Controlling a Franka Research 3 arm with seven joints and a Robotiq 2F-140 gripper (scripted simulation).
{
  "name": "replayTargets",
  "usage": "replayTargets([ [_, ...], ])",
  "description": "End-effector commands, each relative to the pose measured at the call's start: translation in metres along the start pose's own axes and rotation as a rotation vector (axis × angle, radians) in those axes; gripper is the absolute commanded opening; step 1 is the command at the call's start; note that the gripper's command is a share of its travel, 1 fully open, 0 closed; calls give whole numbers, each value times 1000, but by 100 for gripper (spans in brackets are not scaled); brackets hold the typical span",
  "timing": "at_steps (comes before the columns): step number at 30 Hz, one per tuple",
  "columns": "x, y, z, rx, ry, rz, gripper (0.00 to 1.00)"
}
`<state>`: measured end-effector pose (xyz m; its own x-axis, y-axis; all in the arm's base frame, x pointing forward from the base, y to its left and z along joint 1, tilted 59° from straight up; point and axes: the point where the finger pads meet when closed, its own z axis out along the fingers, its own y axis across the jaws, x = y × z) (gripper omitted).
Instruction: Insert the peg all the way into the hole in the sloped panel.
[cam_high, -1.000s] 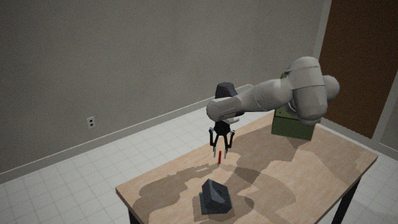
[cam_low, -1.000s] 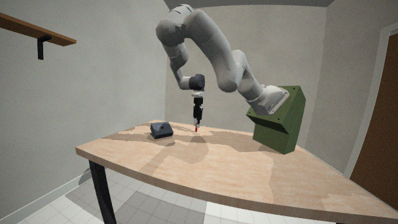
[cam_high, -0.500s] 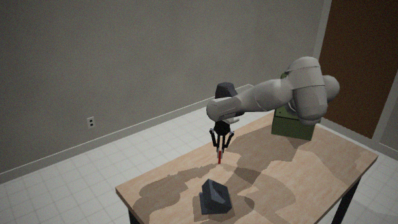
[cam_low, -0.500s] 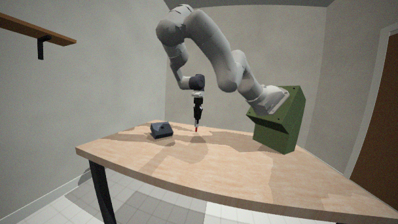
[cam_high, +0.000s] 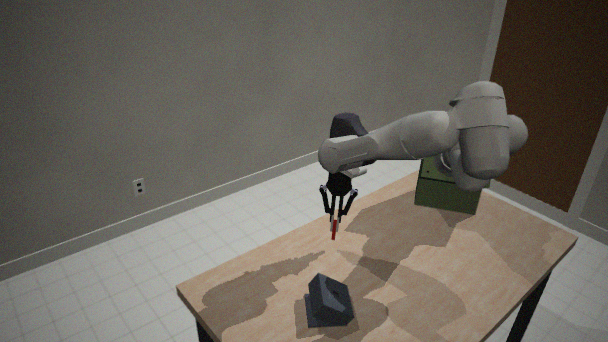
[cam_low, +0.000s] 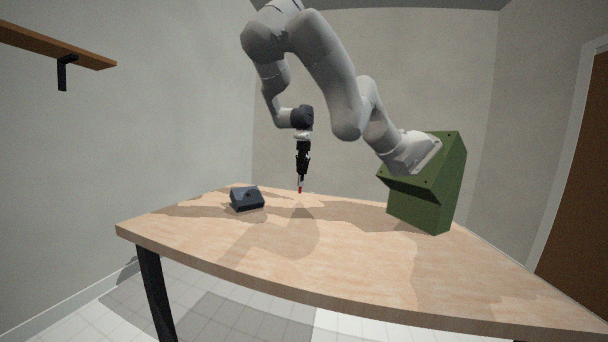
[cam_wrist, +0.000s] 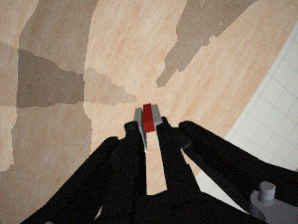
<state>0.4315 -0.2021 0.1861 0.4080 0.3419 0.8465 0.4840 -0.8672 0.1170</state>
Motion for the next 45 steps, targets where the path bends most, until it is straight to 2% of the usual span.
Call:
replayTargets([
  [1, 2, -6, -22, 21, 4, 17, 0],
  [3, 2, -6, -30, 21, 4, 17, 0],
  [6, 2, -6, -32, 21, 4, 17, 0],
  [7, -1, 3, -28, -5, -6, -20, 0],
  [8, -2, 1, -28, 0, -14, -34, 0],
  [20, -23, -14, -36, 87, -144, -290, 0],
  [22, -23, -14, -36, 87, -144, -290, 0],
  [28, -33, -18, -42, 133, -206, -423, 0],
  [45, -54, -16, -62, 249, -352, -766, 0],
])
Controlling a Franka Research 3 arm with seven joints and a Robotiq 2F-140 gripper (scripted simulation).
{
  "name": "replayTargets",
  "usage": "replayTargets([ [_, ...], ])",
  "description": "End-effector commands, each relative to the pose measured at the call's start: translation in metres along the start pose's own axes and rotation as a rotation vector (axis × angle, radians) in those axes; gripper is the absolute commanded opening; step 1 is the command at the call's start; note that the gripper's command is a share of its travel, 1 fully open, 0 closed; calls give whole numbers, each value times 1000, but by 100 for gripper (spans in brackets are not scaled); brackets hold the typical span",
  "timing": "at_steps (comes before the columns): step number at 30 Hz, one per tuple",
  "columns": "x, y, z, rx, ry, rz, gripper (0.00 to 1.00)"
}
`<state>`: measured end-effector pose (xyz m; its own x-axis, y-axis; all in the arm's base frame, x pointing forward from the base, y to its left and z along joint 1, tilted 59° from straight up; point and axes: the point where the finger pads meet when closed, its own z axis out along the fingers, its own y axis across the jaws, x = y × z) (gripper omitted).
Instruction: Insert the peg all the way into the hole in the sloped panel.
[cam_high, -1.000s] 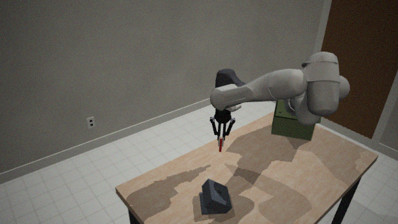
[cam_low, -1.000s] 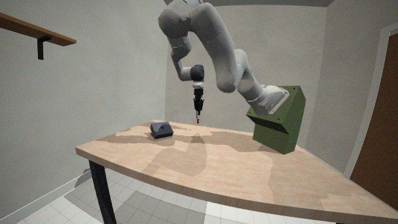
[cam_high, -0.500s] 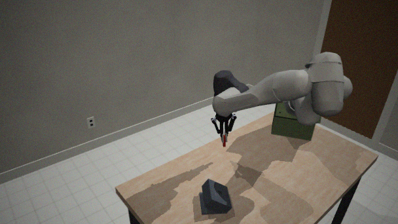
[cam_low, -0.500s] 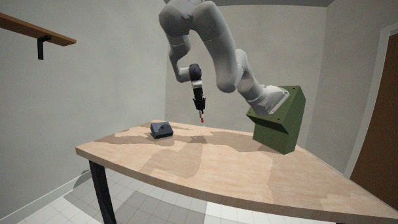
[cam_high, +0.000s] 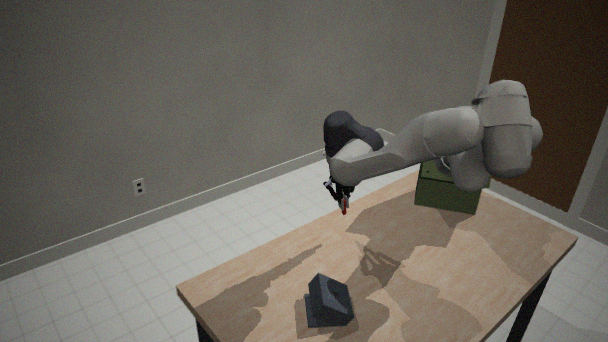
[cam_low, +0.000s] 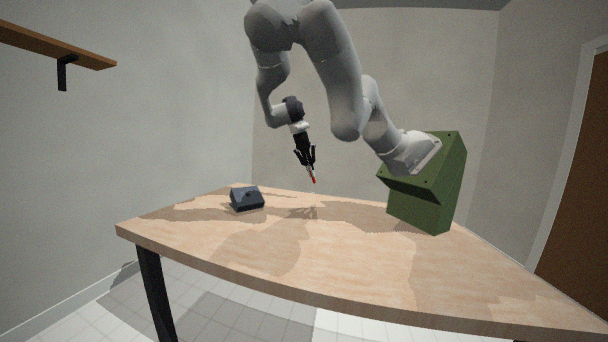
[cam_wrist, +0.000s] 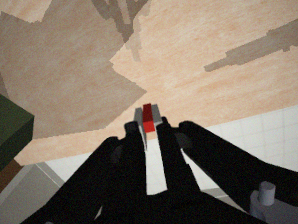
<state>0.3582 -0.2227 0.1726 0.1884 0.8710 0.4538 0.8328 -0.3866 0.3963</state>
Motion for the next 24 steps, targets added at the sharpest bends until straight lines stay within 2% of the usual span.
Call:
replayTargets([
  [1, -9, -3, -4, 25, -48, -154, 0],
  [24, -40, 2, -34, 175, -242, -651, 0],
])
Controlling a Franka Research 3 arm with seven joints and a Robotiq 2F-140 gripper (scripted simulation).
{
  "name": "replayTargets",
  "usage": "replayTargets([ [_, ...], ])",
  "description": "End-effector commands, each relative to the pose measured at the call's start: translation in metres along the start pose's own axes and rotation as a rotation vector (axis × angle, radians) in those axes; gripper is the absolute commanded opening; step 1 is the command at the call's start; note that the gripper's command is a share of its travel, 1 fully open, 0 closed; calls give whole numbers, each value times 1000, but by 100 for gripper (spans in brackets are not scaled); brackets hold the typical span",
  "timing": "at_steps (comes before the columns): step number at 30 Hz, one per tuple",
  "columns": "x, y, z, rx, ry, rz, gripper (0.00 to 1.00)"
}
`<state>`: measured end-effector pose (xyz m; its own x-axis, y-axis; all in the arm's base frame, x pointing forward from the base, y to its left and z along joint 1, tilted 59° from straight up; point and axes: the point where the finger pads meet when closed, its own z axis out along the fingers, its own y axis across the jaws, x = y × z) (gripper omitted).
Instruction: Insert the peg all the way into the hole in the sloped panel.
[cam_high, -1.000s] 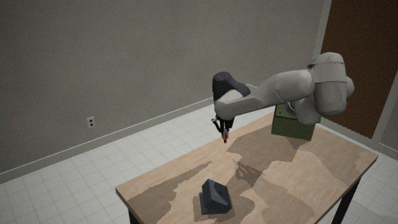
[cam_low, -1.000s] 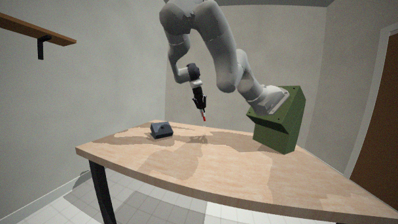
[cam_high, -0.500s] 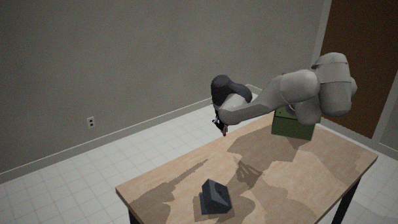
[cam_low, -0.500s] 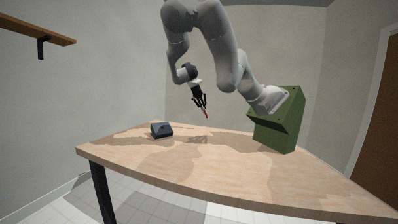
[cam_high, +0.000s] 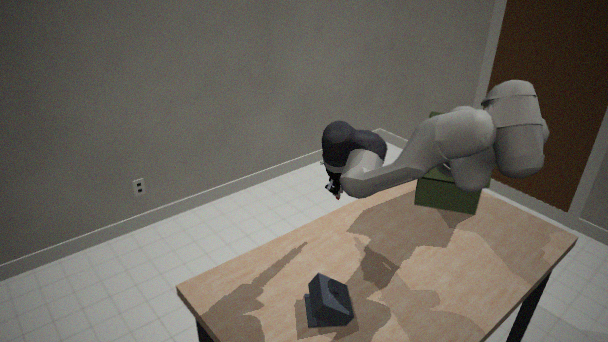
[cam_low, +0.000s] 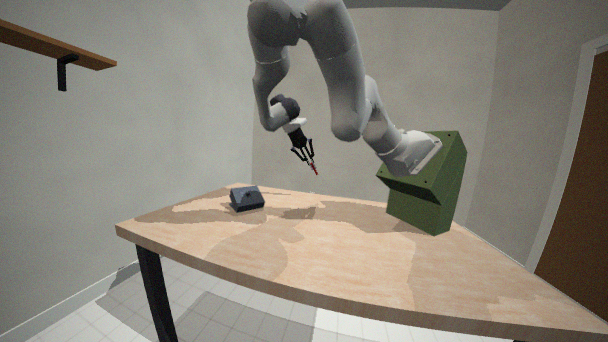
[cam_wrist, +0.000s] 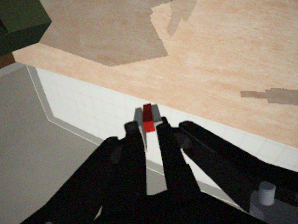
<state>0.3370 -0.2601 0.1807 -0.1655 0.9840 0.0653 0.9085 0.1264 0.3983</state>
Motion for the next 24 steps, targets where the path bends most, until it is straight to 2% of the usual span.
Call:
replayTargets([
  [1, -10, -2, -5, 26, -49, -170, 0],
  [4, -12, -2, -7, 33, -58, -195, 0],
  [19, -39, 6, -32, 142, -188, -558, 0],
  [24, -44, 10, -38, 164, -213, -631, 0],
])
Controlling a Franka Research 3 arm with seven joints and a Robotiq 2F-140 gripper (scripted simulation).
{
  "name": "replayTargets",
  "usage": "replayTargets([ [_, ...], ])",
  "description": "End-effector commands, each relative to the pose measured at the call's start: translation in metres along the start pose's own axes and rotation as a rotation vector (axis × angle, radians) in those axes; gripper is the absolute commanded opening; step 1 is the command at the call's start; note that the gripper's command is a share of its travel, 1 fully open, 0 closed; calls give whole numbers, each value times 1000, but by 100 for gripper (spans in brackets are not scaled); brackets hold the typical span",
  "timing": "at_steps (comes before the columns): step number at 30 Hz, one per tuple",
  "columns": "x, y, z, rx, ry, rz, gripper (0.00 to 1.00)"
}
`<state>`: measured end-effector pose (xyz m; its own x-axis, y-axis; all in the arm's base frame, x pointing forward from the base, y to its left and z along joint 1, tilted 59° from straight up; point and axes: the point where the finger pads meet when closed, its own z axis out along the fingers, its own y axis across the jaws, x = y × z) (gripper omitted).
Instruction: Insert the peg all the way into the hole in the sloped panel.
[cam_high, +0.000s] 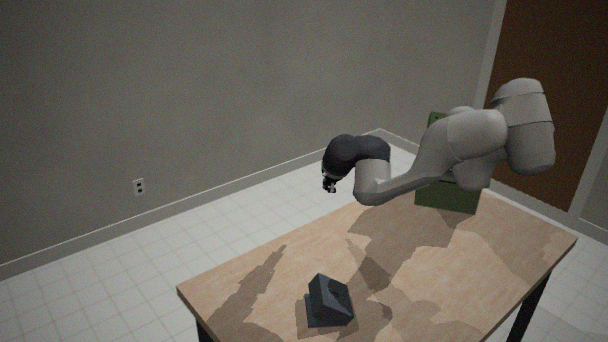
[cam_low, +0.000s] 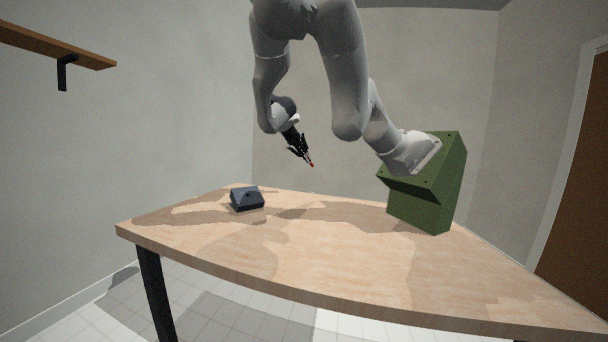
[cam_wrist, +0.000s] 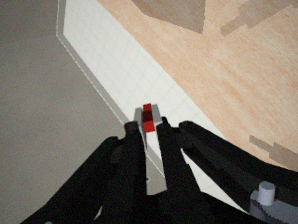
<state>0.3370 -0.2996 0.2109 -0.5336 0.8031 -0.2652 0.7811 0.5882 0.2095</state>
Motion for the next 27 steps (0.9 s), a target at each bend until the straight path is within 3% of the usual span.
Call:
replayTargets([
  [1, -11, -2, -6, 24, -44, -154, 0],
  [27, -64, 17, -55, 210, -238, -742, 0],
])
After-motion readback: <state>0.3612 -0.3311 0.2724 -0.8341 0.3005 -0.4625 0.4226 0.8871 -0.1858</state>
